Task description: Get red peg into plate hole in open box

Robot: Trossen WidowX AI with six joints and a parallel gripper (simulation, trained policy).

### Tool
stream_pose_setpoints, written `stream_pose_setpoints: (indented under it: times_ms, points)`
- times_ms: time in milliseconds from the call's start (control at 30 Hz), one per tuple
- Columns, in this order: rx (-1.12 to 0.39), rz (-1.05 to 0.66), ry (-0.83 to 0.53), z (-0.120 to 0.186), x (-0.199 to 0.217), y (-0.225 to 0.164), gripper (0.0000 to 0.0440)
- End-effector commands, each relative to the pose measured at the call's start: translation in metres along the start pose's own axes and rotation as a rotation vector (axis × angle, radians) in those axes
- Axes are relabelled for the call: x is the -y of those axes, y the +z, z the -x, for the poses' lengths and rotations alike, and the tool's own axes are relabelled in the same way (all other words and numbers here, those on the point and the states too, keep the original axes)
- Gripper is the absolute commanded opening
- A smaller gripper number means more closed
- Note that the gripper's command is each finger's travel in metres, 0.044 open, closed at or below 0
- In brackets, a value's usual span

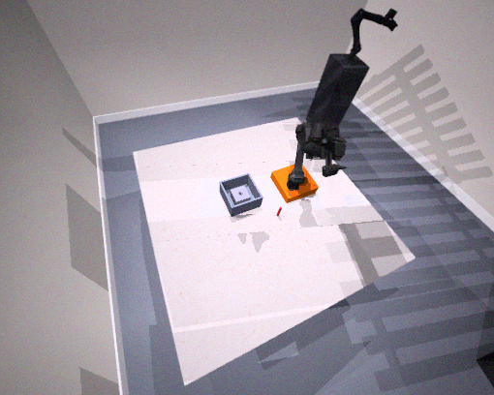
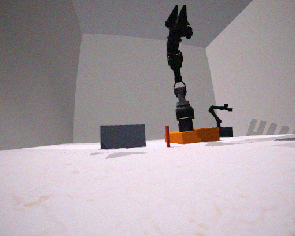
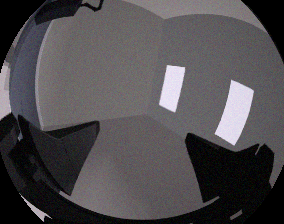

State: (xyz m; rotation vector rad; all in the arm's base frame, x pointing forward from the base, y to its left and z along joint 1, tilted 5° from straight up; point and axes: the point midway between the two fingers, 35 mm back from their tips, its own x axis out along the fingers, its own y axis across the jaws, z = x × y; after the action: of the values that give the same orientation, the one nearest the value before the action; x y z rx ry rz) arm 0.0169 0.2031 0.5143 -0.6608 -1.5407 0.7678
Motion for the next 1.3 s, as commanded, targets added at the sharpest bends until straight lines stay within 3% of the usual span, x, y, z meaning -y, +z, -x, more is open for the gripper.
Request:
stream_pose_setpoints:
  times_ms: [0, 633, 1267]
  points:
    - [-0.079, -0.113, 0.058, 0.003, -0.018, -0.017, 0.0440]
    - [-0.479, -0.617, 0.209, 0.036, -0.090, -0.083, 0.0440]
    - [-0.957, -1.077, 0.186, 0.097, -0.150, -0.131, 0.0440]
